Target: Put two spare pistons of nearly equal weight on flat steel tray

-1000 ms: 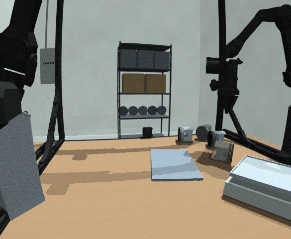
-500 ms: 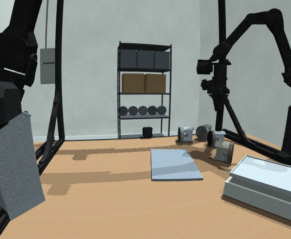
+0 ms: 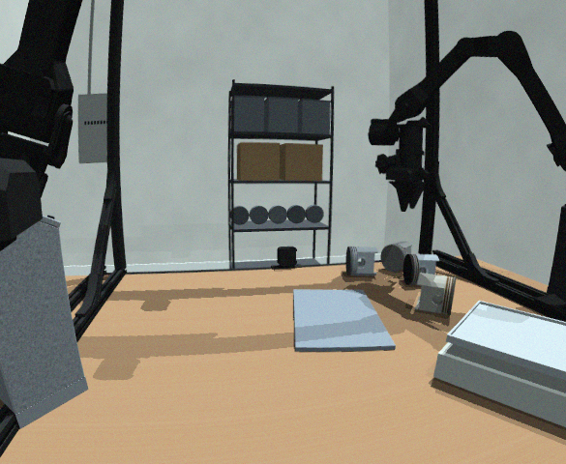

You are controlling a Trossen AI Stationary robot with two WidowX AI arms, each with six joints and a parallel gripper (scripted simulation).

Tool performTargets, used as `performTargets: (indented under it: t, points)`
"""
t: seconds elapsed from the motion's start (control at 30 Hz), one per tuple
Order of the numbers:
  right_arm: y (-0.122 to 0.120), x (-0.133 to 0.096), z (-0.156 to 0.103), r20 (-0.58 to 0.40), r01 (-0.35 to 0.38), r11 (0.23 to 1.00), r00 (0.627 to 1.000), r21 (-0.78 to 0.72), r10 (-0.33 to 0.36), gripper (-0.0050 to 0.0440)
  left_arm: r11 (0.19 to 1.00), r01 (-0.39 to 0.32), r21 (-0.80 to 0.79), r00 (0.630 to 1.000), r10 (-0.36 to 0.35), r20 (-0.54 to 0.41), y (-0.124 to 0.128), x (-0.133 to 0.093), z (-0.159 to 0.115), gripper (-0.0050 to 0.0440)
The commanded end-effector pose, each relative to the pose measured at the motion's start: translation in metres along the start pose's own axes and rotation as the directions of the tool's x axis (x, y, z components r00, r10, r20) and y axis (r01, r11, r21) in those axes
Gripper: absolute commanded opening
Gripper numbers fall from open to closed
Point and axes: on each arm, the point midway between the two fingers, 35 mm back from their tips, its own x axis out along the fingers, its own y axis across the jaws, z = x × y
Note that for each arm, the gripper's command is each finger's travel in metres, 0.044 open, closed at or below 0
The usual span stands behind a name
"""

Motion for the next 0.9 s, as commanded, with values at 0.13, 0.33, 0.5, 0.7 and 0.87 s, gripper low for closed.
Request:
performTargets:
  t: [0.13, 0.33, 0.5, 0.7, 0.87]
  points:
    - [0.0, 0.0, 0.0, -0.001, -0.001, 1.0, 1.0, 0.0, 0.001, 0.044, 1.0, -0.001, 0.001, 1.0, 0.001, -0.008, -0.022, 0.003, 0.027, 0.0378]
    - [0.0, 0.0, 0.0, -0.001, -0.001, 1.0, 1.0, 0.0, 0.001, 0.044, 1.0, -0.001, 0.002, 1.0, 0.001, -0.007, -0.034, 0.003, 0.043, 0.0378]
    - [0.0, 0.0, 0.0, -0.001, -0.001, 1.0, 1.0, 0.0, 0.001, 0.044, 0.992, -0.001, -0.129, 1.0, -0.003, -0.031, -0.034, 0.003, 0.043, 0.0378]
    - [0.0, 0.0, 0.0, -0.001, -0.001, 1.0, 1.0, 0.0, 0.001, 0.044, 0.966, -0.003, -0.258, 0.998, -0.011, -0.055, -0.034, 0.003, 0.043, 0.0378]
    - [0.0, 0.0, 0.0, -0.001, -0.001, 1.0, 1.0, 0.0, 0.001, 0.044, 0.934, -0.008, -0.357, 0.997, -0.019, -0.073, -0.034, 0.003, 0.043, 0.0378]
